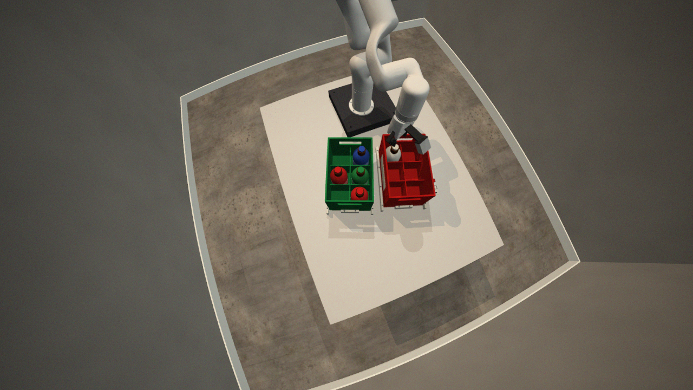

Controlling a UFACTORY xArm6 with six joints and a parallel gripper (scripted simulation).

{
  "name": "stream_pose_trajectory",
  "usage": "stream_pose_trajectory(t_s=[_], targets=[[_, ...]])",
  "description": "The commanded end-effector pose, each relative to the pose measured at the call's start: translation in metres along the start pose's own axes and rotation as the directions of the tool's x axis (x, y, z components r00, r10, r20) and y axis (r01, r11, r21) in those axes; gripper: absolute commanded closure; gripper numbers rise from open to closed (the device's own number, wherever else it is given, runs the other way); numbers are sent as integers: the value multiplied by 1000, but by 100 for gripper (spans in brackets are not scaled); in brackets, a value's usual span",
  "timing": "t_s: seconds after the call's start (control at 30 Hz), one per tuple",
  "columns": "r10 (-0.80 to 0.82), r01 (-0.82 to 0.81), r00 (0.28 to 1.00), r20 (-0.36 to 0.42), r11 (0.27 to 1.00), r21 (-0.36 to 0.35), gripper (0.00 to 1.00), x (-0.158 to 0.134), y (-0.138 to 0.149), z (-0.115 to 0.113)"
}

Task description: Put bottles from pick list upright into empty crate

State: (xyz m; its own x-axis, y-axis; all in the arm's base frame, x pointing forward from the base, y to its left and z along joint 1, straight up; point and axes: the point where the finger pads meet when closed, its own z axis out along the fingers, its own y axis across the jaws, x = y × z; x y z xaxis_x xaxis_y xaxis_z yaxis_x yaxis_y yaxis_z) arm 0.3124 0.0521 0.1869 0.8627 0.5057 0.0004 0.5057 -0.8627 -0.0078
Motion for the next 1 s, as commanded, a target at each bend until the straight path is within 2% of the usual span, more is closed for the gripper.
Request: stream_pose_trajectory(t_s=[0.0,0.67,0.97], targets=[[0,0,1000,-4,1000,-1,35,1,0,-1],[0,0,1000,-4,1000,-1,35,1,0,-1],[0,0,1000,-4,1000,-2,35,6,31,-1]])
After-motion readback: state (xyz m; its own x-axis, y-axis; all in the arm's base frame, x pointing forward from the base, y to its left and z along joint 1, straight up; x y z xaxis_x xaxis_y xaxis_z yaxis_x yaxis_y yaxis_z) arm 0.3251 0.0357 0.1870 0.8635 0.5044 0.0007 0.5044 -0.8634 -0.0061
